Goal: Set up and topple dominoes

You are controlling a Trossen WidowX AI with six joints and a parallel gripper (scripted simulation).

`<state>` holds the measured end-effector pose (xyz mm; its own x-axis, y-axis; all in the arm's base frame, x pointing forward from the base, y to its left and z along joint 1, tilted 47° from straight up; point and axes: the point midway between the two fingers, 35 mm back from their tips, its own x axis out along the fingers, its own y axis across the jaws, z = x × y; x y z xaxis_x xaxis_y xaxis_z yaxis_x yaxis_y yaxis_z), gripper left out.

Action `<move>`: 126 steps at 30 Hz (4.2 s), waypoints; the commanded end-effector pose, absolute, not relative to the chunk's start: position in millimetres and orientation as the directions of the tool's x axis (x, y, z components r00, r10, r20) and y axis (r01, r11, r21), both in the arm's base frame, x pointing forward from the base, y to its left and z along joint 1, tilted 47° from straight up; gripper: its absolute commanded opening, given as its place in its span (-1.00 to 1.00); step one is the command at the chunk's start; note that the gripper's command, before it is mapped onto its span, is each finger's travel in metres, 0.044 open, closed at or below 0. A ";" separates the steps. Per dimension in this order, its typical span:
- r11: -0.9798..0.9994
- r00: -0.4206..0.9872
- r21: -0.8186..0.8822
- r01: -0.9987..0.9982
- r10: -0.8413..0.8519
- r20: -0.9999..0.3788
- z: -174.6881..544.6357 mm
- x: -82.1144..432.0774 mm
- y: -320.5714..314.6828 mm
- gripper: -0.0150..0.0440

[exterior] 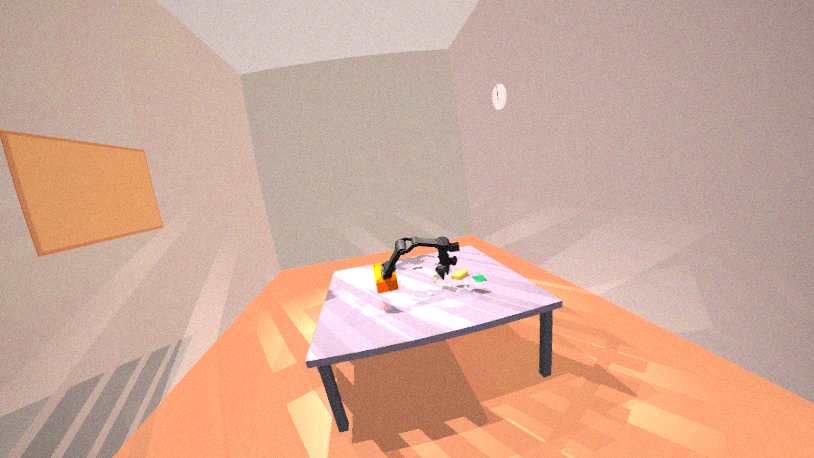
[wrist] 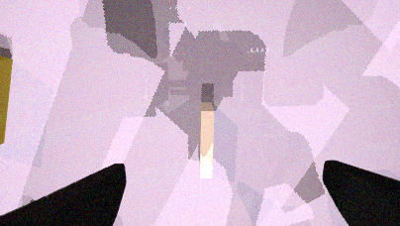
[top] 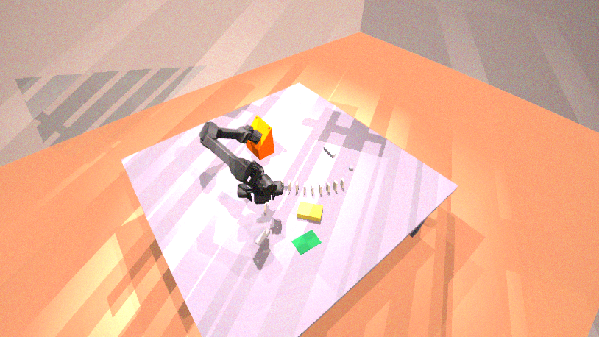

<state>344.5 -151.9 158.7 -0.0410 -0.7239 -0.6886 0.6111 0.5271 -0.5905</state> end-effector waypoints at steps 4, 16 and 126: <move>0.518 -0.027 -0.574 0.634 -0.727 -0.686 156.4 350.1 -155.1 1.00; 0.515 -0.027 -0.576 0.634 -0.730 -0.683 115.8 349.7 -198.9 1.00; 0.977 0.380 -0.211 0.010 -0.199 -0.903 164.8 234.5 -133.4 -0.41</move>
